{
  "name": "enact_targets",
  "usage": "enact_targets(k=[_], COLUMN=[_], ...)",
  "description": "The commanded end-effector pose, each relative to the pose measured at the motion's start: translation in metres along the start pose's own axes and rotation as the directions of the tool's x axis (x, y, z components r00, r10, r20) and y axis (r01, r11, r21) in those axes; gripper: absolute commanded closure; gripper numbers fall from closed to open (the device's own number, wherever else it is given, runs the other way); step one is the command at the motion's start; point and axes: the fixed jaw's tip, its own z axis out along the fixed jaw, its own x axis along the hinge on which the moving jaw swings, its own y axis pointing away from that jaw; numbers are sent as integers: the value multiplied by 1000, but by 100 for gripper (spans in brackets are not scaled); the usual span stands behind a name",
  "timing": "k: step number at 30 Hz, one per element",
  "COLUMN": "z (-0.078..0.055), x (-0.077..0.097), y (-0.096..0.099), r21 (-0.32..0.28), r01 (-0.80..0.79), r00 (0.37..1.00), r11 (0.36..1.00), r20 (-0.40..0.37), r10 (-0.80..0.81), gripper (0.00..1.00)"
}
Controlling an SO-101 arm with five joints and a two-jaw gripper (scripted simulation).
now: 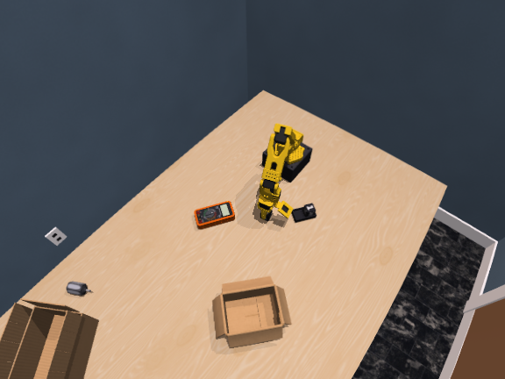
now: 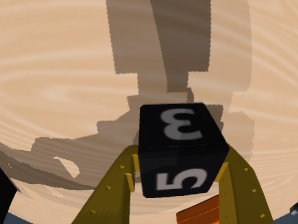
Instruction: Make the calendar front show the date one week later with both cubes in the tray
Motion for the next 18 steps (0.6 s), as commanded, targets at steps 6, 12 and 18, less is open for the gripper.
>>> enact_targets(k=[6,12,18], z=[2,2,2], x=[2,2,2], y=[1,1,1], r21=[-14,-14,-14], r01=[0,0,0], r00=[1000,1000,1000], r11=[1000,1000,1000], r20=[0,0,0], r10=[0,0,0], gripper=[83,89,96])
